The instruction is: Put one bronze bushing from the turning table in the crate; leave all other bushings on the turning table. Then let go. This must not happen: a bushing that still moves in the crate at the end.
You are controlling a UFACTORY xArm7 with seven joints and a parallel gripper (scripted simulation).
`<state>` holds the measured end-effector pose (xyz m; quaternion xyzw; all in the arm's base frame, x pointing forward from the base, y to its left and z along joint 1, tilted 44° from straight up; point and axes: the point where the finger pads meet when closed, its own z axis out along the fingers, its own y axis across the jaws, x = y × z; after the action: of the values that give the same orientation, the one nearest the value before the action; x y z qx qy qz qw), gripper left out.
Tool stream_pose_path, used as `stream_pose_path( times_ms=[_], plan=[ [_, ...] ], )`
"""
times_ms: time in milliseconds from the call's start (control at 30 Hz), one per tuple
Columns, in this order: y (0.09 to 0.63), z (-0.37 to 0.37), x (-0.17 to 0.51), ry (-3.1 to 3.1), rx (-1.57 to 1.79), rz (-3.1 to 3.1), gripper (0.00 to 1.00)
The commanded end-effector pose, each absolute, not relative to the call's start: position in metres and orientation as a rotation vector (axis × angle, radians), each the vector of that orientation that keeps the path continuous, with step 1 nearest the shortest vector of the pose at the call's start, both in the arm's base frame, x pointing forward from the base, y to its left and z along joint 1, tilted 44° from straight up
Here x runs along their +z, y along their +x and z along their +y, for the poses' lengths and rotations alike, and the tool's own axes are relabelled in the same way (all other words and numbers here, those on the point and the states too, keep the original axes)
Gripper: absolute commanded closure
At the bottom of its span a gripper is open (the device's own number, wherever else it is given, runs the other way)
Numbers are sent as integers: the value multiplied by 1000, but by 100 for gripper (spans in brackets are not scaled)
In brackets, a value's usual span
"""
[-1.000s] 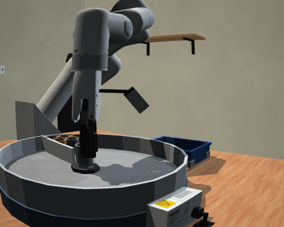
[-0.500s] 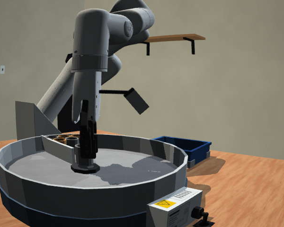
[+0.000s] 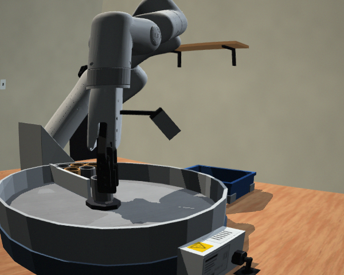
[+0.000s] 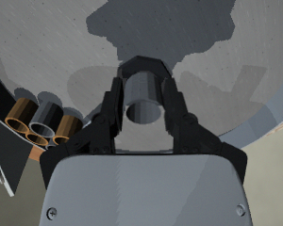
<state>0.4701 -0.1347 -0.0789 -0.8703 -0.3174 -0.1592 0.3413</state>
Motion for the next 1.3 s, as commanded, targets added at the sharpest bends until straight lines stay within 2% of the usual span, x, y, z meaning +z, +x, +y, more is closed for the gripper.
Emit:
stream_pose_path(
  times_ms=[0, 833, 867, 1267],
  plan=[
    [471, -136, -79, -2269, -417, -825, 100],
    [471, -135, -80, -2269, -417, -825, 100],
    [471, -135, -80, -2269, -417, -825, 52],
    [471, -135, -80, -2269, -417, -825, 52]
  ],
)
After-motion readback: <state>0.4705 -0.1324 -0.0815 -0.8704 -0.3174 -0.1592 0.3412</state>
